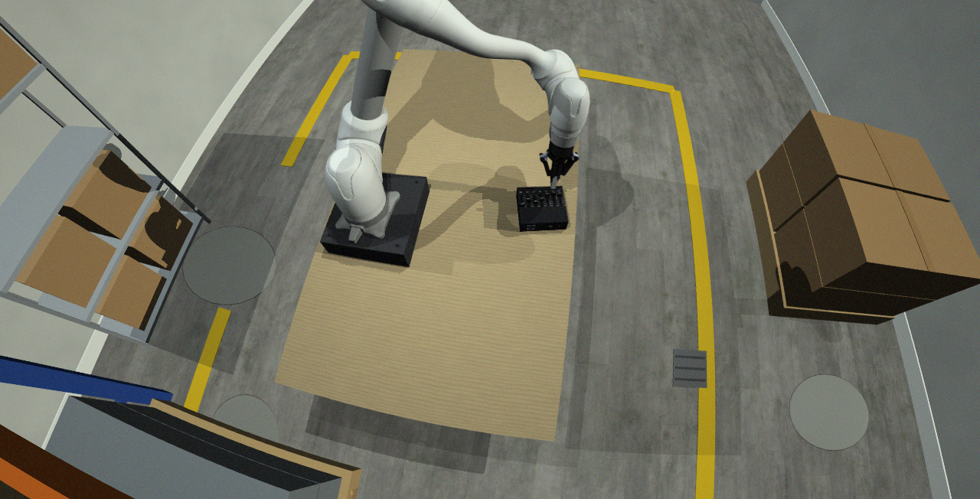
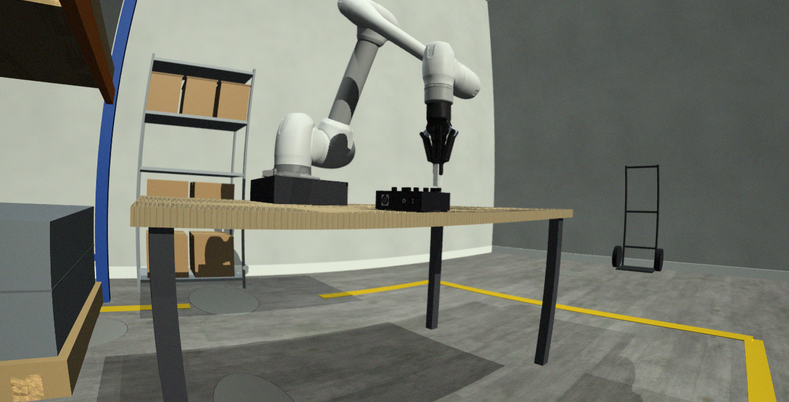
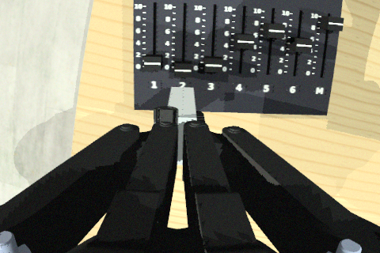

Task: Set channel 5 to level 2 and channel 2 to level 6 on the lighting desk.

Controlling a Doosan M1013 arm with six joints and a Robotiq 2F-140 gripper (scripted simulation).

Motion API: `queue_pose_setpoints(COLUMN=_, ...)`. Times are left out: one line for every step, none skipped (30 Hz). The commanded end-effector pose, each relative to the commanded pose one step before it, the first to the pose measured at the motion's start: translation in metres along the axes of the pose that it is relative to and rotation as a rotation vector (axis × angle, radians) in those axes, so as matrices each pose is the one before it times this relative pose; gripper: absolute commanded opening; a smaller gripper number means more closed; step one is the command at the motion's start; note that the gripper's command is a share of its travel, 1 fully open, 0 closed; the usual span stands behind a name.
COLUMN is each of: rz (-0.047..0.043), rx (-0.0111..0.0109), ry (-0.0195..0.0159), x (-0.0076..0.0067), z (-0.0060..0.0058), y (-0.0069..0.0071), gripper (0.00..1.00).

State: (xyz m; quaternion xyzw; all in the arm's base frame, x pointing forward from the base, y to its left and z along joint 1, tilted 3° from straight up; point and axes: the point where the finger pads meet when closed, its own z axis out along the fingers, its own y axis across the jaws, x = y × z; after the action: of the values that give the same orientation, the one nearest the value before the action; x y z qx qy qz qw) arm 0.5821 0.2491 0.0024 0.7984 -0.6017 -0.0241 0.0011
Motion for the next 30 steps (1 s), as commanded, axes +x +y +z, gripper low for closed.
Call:
queue_pose_setpoints(rz=-0.00003, rx=0.00010, ry=-0.00021, x=-0.00004, z=0.00036, y=0.00000, gripper=0.10)
queue_pose_setpoints(rz=0.00000, rx=0.00000, ry=0.00000, x=0.00000, z=0.00035, y=0.00000, gripper=0.10)
queue_pose_setpoints(rz=0.00000, rx=0.00000, ry=0.00000, x=0.00000, z=0.00043, y=0.00000, gripper=0.10)
queue_pose_setpoints(rz=0.00000, rx=0.00000, ry=0.00000, x=0.00000, z=0.00050, y=0.00000, gripper=0.10)
queue_pose_setpoints(rz=0.00000, rx=0.00000, ry=0.00000, x=0.00000, z=0.00057, y=0.00000, gripper=0.10)
queue_pose_setpoints(rz=0.00000, rx=0.00000, ry=0.00000, x=0.00000, z=0.00063, y=0.00000, gripper=0.10)
queue_pose_setpoints(rz=0.00000, rx=0.00000, ry=0.00000, x=0.00000, z=0.00068, y=0.00000, gripper=0.10)
queue_pose_setpoints(rz=0.00000, rx=0.00000, ry=0.00000, x=0.00000, z=0.00071, y=0.00000, gripper=0.10)
queue_pose_setpoints(rz=0.00000, rx=0.00000, ry=0.00000, x=0.00000, z=0.00073, y=0.00000, gripper=0.10)
queue_pose_setpoints(rz=0.00000, rx=0.00000, ry=0.00000, x=0.00000, z=0.00075, y=0.00000, gripper=0.10)
queue_pose_setpoints(rz=0.00000, rx=0.00000, ry=0.00000, x=0.00000, z=0.00075, y=0.00000, gripper=0.10)
queue_pose_setpoints(rz=0.00000, rx=0.00000, ry=0.00000, x=0.00000, z=0.00073, y=0.00000, gripper=0.10)
queue_pose_setpoints(rz=0.00000, rx=0.00000, ry=0.00000, x=0.00000, z=0.00071, y=0.00000, gripper=0.10)
queue_pose_setpoints(rz=0.00000, rx=0.00000, ry=0.00000, x=0.00000, z=0.00066, y=0.00000, gripper=0.10)
queue_pose_setpoints(rz=0.00000, rx=0.00000, ry=0.00000, x=0.00000, z=0.00000, y=0.00000, gripper=0.10)
queue_pose_setpoints(rz=0.00000, rx=0.00000, ry=0.00000, x=0.00000, z=0.00000, y=0.00000, gripper=0.10)
queue_pose_setpoints(rz=0.00000, rx=0.00000, ry=0.00000, x=0.00000, z=0.00061, y=0.00000, gripper=0.10)
queue_pose_setpoints(rz=0.00000, rx=0.00000, ry=0.00000, x=0.00000, z=0.00056, y=0.00000, gripper=0.10)
queue_pose_setpoints(rz=0.00000, rx=0.00000, ry=0.00000, x=0.00000, z=0.00049, y=0.00000, gripper=0.10)
queue_pose_setpoints(rz=0.00000, rx=0.00000, ry=0.00000, x=0.00000, z=0.00042, y=0.00000, gripper=0.10)
queue_pose_setpoints(rz=0.00000, rx=0.00000, ry=0.00000, x=0.00000, z=0.00034, y=0.00000, gripper=0.10)
queue_pose_setpoints(rz=0.00000, rx=0.00000, ry=0.00000, x=0.00000, z=0.00027, y=0.00000, gripper=0.10)
queue_pose_setpoints(rz=0.00000, rx=0.00000, ry=0.00000, x=0.00000, z=0.00019, y=0.00000, gripper=0.10)
queue_pose_setpoints(rz=0.00000, rx=0.00000, ry=0.00000, x=0.00000, z=0.00013, y=0.00000, gripper=0.10)
queue_pose_setpoints(rz=0.00000, rx=0.00000, ry=0.00000, x=0.00000, z=0.00007, y=0.00000, gripper=0.10)
queue_pose_setpoints(rz=0.00000, rx=0.00000, ry=0.00000, x=0.00000, z=0.00003, y=0.00000, gripper=0.10)
queue_pose_setpoints(rz=0.00000, rx=0.00000, ry=0.00000, x=0.00000, z=0.00000, y=0.00000, gripper=0.10)
queue_pose_setpoints(rz=0.00000, rx=0.00000, ry=0.00000, x=0.00000, z=0.00000, y=0.00000, gripper=0.10)
queue_pose_setpoints(rz=0.00000, rx=0.00000, ry=0.00000, x=0.00000, z=0.00000, y=0.00000, gripper=0.10)
queue_pose_setpoints(rz=0.00000, rx=0.00000, ry=0.00000, x=0.00000, z=0.00000, y=0.00000, gripper=0.10)
